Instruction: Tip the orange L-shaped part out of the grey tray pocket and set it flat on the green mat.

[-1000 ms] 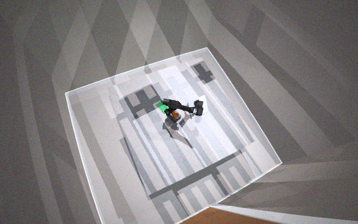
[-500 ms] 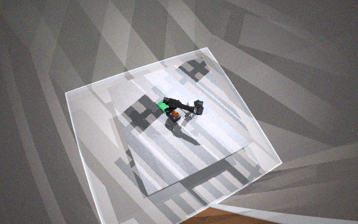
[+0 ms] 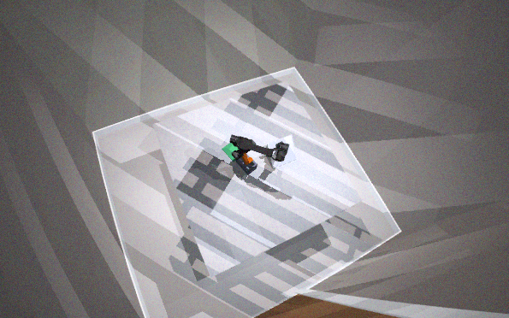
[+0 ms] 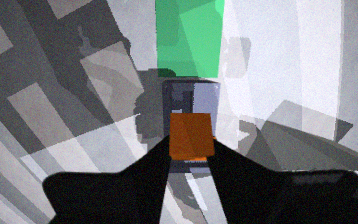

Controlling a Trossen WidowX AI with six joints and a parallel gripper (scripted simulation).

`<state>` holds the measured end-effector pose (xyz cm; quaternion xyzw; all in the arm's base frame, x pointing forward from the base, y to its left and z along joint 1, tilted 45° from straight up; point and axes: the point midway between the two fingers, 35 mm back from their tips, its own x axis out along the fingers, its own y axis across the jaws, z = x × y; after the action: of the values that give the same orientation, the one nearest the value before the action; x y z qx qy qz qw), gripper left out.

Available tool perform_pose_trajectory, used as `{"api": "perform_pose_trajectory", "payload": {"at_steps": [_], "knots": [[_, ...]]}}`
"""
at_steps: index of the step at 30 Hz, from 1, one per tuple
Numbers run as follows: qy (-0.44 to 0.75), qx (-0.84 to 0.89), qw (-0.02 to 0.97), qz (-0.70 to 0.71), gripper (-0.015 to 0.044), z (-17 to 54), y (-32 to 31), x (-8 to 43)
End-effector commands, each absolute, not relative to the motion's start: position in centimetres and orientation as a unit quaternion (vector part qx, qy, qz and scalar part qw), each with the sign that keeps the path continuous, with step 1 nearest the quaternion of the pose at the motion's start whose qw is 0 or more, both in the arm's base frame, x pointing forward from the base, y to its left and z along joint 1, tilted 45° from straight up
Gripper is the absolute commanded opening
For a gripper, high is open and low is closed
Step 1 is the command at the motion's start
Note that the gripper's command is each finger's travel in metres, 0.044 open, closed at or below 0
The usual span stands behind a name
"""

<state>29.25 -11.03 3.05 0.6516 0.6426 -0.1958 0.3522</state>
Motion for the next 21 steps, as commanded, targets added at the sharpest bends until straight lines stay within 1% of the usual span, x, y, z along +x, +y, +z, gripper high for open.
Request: {"api": "perform_pose_trajectory", "payload": {"at_steps": [1,21], "knots": [[0.64,0.65,0.358,-0.197,0.0,1.8,-12.6,29.5],[0.639,0.65,0.361,-0.198,0.0,-3.6,-18.4,30.4]]}}
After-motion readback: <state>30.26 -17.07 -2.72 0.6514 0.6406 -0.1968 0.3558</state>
